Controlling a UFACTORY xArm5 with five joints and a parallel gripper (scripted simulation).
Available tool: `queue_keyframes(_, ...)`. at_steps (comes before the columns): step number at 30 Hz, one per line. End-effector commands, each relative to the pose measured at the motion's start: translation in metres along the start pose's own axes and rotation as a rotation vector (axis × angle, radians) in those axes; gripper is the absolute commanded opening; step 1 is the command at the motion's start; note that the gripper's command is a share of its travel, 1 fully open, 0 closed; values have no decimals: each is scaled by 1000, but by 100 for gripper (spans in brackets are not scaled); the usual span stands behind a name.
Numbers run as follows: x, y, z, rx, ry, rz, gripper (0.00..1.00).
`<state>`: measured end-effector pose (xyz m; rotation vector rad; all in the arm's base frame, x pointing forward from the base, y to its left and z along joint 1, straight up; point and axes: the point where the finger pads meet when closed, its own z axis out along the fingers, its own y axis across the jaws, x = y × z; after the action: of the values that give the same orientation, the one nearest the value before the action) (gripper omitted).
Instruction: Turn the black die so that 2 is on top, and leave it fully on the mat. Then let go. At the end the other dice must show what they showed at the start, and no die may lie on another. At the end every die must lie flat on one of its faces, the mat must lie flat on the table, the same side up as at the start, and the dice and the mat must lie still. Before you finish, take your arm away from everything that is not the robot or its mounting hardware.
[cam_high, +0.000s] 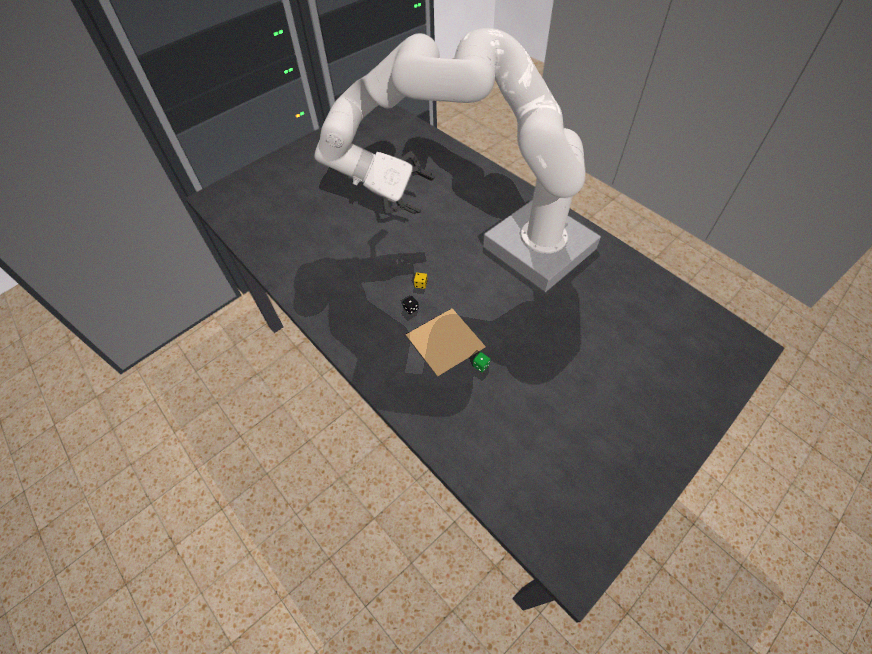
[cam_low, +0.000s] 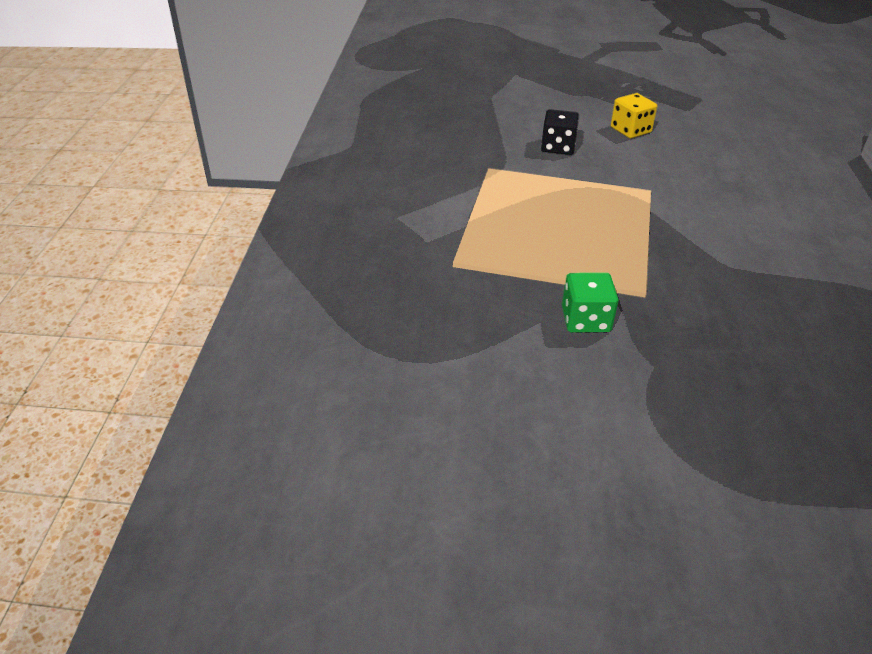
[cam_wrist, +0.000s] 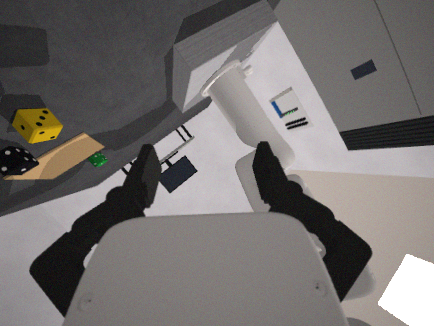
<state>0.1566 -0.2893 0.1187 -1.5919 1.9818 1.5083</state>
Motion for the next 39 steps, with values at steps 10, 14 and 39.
queue_keyframes(10, 0, 0, -1, 2, 2, 0, 100)
queue_keyframes(14, 0, 0, -1, 2, 2, 0, 100)
queue_keyframes(39, -21, -64, -4, 139, 412, -239, 100)
